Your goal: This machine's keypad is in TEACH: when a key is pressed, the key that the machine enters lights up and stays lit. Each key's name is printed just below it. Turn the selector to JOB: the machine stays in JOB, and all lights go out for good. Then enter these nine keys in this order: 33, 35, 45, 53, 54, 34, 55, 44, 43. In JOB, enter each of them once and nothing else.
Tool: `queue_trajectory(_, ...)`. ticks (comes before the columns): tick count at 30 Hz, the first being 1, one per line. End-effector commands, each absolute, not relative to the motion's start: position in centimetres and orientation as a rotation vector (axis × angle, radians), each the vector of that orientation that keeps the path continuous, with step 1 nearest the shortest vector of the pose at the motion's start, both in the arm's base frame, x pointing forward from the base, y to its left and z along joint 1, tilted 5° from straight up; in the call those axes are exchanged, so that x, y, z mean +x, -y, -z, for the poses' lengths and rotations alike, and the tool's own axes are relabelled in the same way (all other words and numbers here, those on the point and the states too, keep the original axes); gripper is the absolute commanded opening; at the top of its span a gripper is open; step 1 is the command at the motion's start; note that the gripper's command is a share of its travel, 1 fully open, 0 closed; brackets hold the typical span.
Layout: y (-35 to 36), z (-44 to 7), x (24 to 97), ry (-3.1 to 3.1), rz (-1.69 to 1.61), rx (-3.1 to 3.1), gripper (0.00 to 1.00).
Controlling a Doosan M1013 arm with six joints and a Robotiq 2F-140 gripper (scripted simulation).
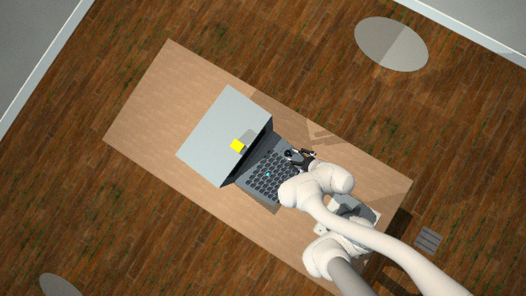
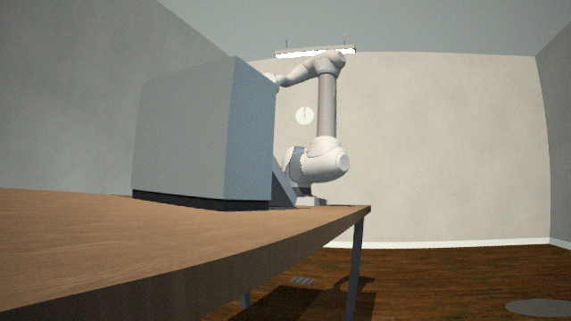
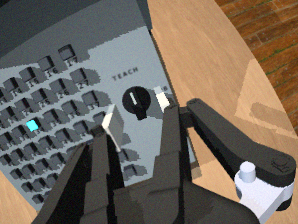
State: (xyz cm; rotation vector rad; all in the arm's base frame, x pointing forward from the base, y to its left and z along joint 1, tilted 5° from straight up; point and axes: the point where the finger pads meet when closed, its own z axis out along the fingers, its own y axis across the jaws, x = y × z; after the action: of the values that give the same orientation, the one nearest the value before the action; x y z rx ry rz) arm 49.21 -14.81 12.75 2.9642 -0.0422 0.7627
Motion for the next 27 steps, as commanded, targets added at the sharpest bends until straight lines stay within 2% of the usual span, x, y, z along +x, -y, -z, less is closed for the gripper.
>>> queue_trajectory(1,14.54,-12.48,49.12,0.035,-0.760,2.968,0.33)
queue_trajectory(27,14.59,-11.98,49.40,0.035,-0.760,2.968,0.33)
